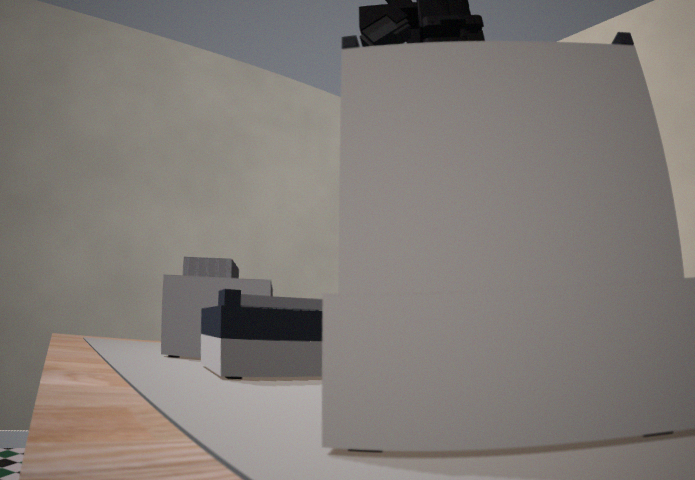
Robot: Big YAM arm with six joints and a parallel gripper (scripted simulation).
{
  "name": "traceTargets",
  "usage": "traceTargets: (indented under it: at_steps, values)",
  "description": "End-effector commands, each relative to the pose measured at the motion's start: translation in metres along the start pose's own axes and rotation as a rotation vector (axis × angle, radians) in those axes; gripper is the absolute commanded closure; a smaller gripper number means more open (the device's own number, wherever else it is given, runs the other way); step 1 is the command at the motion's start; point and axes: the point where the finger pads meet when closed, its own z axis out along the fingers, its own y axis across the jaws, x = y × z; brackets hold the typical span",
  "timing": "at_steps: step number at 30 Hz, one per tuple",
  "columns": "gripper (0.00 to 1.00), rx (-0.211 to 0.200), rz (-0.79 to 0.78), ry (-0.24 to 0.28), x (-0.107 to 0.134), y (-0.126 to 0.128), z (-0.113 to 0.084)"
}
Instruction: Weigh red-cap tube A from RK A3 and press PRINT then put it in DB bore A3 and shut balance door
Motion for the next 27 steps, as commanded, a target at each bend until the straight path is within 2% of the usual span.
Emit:
traceTargets:
  at_steps: [1, 4, 5, 6, 7, 9, 12, 14, 16, 19, 21, 24, 25, 27]
  values:
    - [0.7, -0.082, 0.008, -0.008, -0.001, 0.031, -0.028]
    - [0.7, -0.082, 0.008, -0.008, -0.001, 0.031, -0.028]
    - [1.0, -0.043, -0.032, -0.004, -0.004, 0.005, -0.007]
    - [1.0, -0.003, -0.066, 0.0, -0.003, -0.007, 0.016]
    - [1.0, -0.001, -0.099, 0.0, -0.003, -0.012, 0.021]
    - [1.0, 0.003, -0.166, 0.001, -0.003, -0.012, 0.021]
    - [1.0, 0.003, -0.266, 0.001, -0.003, -0.024, 0.038]
    - [1.0, 0.003, -0.333, 0.001, -0.003, -0.024, 0.038]
    - [1.0, 0.003, -0.333, 0.001, -0.003, -0.024, 0.038]
    - [1.0, 0.003, -0.433, 0.001, -0.002, -0.037, 0.054]
    - [1.0, 0.002, -0.499, 0.002, -0.002, -0.037, 0.055]
    - [1.0, -0.025, -0.589, -0.009, -0.006, -0.031, 0.044]
    - [1.0, 0.0, -0.63, 0.002, -0.002, -0.042, 0.061]
    - [1.0, 0.0, -0.697, 0.001, -0.002, -0.05, 0.072]
